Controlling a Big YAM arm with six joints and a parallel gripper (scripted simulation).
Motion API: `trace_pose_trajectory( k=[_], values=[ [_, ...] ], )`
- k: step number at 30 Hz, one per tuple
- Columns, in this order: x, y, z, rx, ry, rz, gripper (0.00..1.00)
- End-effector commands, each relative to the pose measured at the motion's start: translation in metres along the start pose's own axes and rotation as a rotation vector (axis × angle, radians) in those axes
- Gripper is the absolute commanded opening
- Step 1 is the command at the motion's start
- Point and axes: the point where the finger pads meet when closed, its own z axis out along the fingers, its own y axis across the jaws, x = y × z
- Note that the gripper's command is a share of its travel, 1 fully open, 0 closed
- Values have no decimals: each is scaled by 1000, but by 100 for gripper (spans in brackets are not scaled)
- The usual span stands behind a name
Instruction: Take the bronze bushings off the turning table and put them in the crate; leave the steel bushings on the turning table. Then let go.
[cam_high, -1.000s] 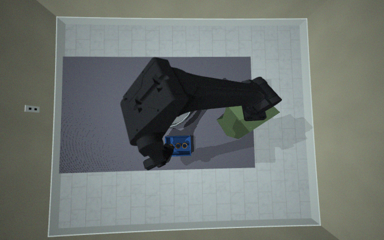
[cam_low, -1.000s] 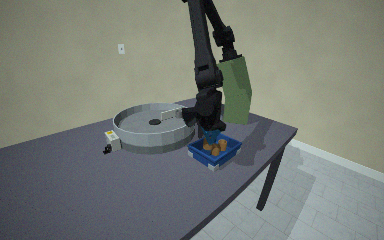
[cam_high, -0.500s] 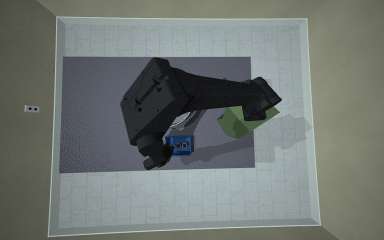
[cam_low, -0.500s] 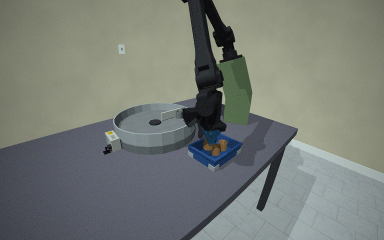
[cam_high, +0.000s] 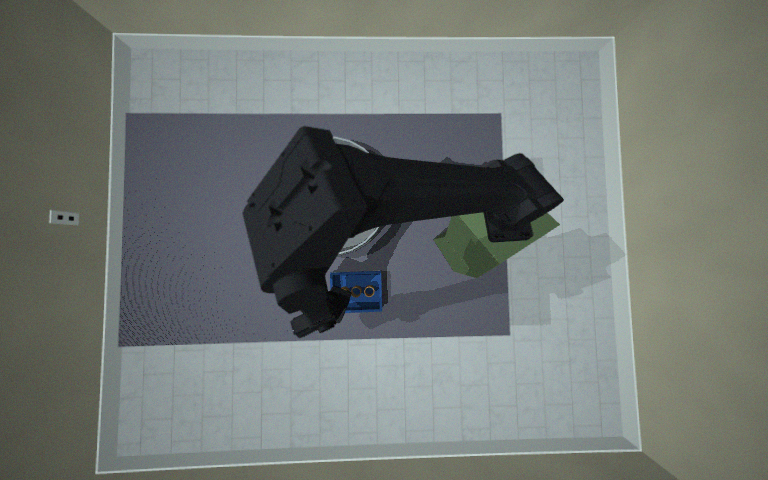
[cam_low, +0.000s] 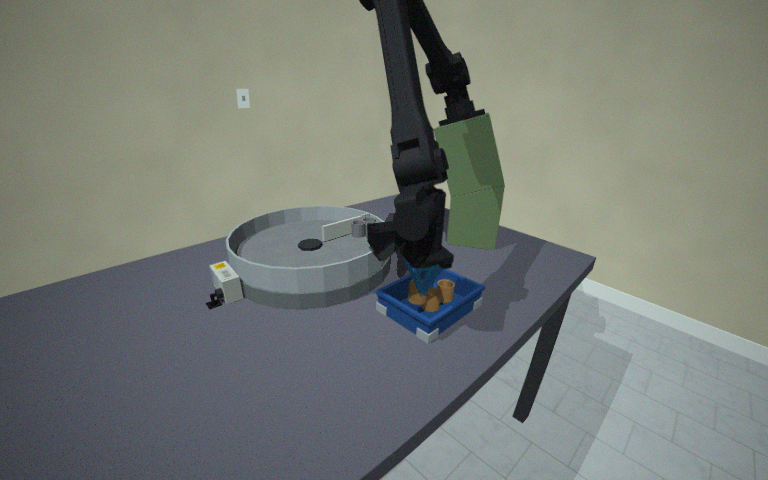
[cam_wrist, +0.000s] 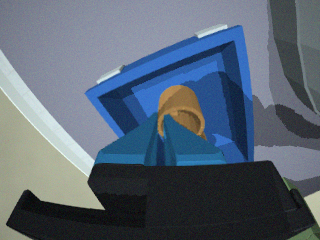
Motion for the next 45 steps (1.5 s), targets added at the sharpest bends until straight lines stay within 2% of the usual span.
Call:
trace_pose_trajectory(
  k=[1,2,3,4,7,17,19,20,25,45],
  values=[
    [-18,11,2,-26,-24,10,0],
    [-18,11,2,-26,-24,10,0],
    [-15,22,-8,-37,-32,-9,0],
    [-11,18,2,-30,-26,-10,0],
    [-17,11,11,-26,-24,9,0],
    [-16,10,27,-24,-22,8,0],
    [-16,10,27,-24,-22,8,0],
    [-31,21,6,-50,-47,15,0],
    [-14,11,30,-21,-19,5,0],
    [-16,12,26,-25,-23,6,0]
  ],
)
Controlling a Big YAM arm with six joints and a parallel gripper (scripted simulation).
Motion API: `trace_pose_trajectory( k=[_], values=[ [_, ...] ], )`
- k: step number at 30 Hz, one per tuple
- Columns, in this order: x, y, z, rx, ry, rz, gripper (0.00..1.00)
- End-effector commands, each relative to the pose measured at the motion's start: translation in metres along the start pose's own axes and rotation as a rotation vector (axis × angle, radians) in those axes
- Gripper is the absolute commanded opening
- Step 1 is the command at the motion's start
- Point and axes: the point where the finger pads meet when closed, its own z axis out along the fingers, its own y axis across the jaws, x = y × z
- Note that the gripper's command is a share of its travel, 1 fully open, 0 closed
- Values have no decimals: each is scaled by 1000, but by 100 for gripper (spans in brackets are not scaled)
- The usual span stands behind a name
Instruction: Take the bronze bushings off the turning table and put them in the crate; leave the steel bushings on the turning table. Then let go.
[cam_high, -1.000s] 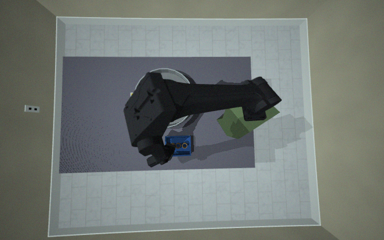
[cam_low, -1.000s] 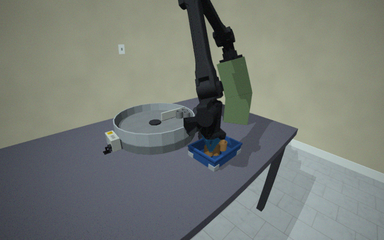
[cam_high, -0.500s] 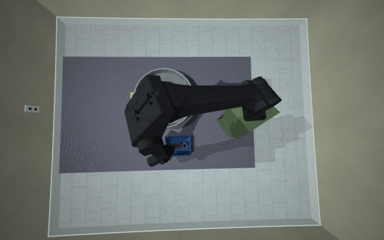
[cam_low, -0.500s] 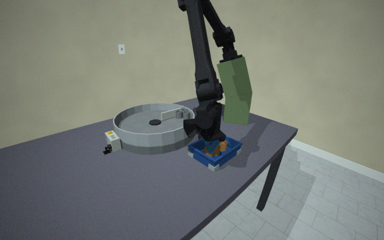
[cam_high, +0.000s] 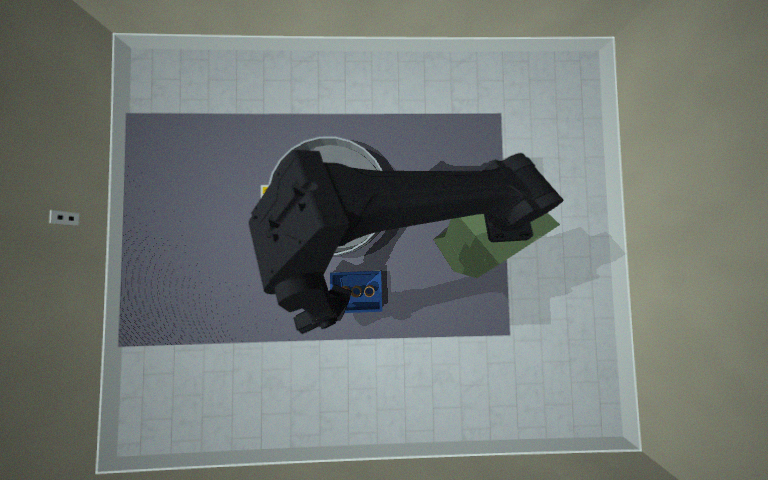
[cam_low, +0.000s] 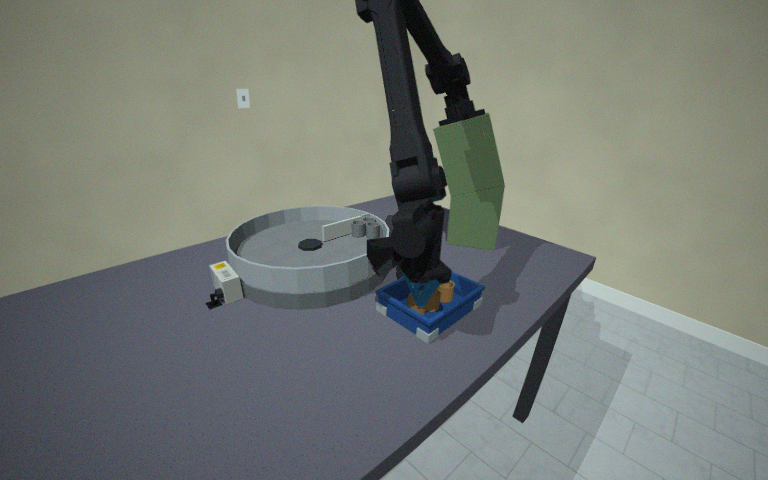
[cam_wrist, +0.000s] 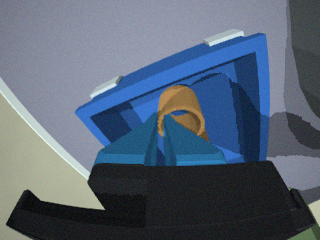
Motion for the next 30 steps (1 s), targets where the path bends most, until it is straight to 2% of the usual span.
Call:
trace_pose_trajectory(
  k=[1,30],
  values=[
    [-14,9,-2,-21,-19,6,0],
    [-15,10,-2,-16,-13,1,0]
  ],
)
